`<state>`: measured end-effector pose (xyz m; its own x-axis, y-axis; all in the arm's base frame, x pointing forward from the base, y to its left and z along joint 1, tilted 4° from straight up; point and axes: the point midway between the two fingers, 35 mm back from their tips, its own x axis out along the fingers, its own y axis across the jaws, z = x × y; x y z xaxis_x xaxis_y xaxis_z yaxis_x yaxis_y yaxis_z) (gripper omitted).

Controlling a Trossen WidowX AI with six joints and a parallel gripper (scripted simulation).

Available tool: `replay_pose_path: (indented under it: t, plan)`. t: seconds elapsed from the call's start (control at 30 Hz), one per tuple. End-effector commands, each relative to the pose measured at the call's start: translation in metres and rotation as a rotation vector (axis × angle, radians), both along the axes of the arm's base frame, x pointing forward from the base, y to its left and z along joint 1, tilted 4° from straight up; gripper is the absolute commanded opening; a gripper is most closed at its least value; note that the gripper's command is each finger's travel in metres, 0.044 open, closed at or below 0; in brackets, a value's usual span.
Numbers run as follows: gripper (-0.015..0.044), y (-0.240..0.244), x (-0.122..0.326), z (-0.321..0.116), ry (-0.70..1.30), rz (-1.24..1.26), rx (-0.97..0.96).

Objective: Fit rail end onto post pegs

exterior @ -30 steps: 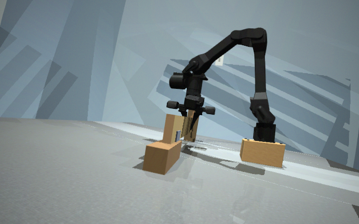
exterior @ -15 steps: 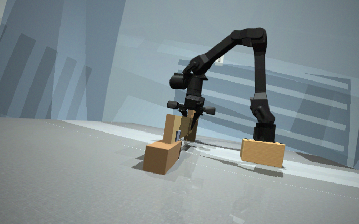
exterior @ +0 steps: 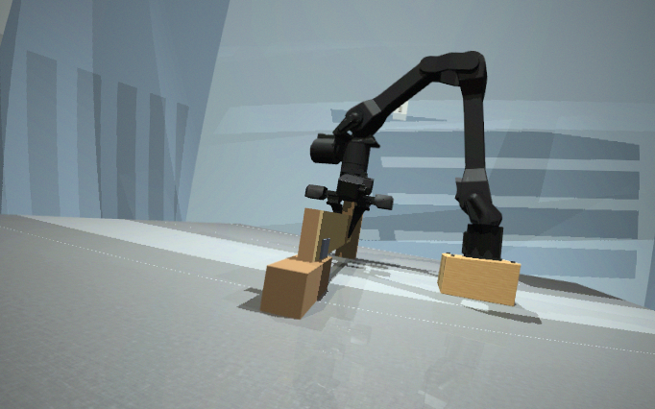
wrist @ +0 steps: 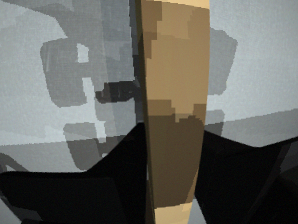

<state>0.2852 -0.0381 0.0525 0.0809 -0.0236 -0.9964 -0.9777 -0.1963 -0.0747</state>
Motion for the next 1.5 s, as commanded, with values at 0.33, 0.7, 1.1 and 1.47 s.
replay_pose_path:
  t: [0.33,0.7,1.1,1.47]
  plan:
    - [0.0,-0.005,0.004,0.004,-0.008,0.003,-0.003]
    - [0.0,-0.008,0.006,0.004,-0.008,0.003,-0.004]
    - [0.0,-0.011,0.007,0.004,-0.008,0.003,-0.004]
    - [0.0,-0.015,0.008,0.004,-0.008,0.003,-0.004]
